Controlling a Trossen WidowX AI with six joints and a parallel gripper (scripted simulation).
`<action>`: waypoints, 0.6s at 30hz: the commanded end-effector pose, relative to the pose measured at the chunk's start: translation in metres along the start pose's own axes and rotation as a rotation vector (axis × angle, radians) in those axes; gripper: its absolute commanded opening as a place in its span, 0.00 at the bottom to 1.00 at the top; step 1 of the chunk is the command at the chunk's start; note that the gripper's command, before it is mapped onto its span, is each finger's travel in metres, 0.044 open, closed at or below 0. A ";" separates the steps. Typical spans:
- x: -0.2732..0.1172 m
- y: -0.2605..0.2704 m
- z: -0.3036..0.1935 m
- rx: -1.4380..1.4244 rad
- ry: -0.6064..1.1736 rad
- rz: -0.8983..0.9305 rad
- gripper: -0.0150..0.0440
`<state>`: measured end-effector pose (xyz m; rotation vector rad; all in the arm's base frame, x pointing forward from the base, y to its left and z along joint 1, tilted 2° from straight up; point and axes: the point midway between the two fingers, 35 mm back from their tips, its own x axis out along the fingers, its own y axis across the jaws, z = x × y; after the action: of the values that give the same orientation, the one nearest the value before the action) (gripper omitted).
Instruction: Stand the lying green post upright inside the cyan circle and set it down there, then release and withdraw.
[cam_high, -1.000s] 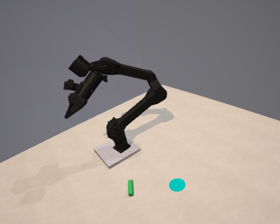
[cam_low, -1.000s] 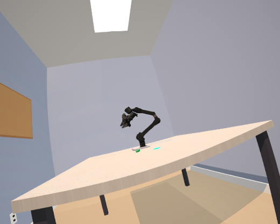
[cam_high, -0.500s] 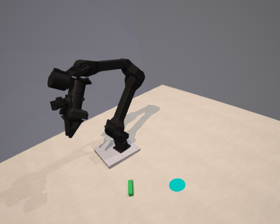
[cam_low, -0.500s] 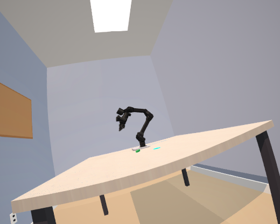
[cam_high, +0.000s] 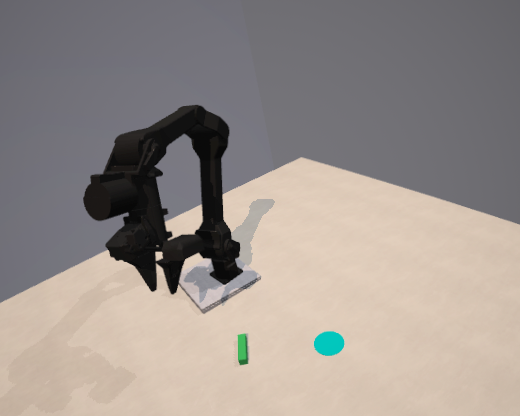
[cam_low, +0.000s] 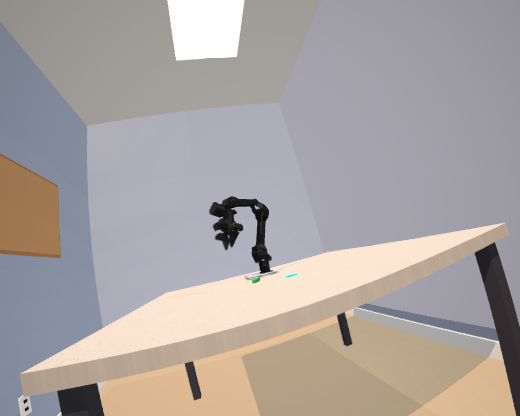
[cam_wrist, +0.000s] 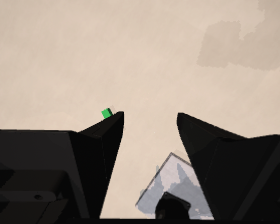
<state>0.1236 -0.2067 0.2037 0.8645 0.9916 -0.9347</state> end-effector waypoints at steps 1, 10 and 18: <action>0.018 0.028 -0.003 -0.140 0.102 0.000 0.65; 0.053 0.092 -0.029 -0.462 0.299 -0.021 0.65; 0.061 0.103 -0.036 -0.517 0.330 -0.028 0.65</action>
<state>0.2202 -0.1526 0.1549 0.5881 1.4386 -0.5324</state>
